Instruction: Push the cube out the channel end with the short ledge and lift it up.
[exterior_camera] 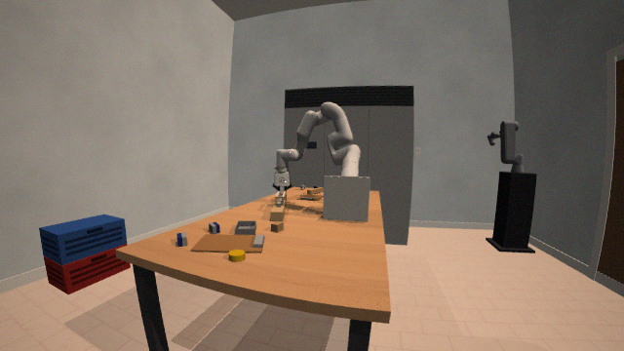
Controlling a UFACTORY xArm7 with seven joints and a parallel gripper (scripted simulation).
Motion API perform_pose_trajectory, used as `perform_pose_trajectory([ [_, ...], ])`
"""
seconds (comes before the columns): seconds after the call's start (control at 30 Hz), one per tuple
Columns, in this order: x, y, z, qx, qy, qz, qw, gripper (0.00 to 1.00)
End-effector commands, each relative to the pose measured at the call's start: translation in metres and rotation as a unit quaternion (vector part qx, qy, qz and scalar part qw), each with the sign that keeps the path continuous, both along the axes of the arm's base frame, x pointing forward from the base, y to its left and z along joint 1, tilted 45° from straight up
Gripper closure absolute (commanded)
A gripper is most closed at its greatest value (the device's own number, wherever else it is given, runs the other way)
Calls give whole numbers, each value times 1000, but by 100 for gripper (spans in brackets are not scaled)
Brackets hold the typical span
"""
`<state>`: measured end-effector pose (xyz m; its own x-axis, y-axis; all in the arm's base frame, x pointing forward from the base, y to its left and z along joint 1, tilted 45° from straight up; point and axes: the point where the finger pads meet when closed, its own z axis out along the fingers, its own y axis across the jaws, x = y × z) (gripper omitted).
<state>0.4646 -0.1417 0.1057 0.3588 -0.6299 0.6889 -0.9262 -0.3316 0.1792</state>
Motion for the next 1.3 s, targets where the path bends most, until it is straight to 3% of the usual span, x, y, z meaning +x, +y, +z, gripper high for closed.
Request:
perform_pose_trajectory([
  [0.0, 1, 1, 1, 0, -1, 1, 1000, 100],
  [0.57, 1, 4, 3, 0, -1, 1, 1000, 100],
  [1.03, -7, 52, 52, 0, -1, 1, 1000, 100],
  [1.27, -8, 58, 57, 0, -1, 1, 1000, 100],
])
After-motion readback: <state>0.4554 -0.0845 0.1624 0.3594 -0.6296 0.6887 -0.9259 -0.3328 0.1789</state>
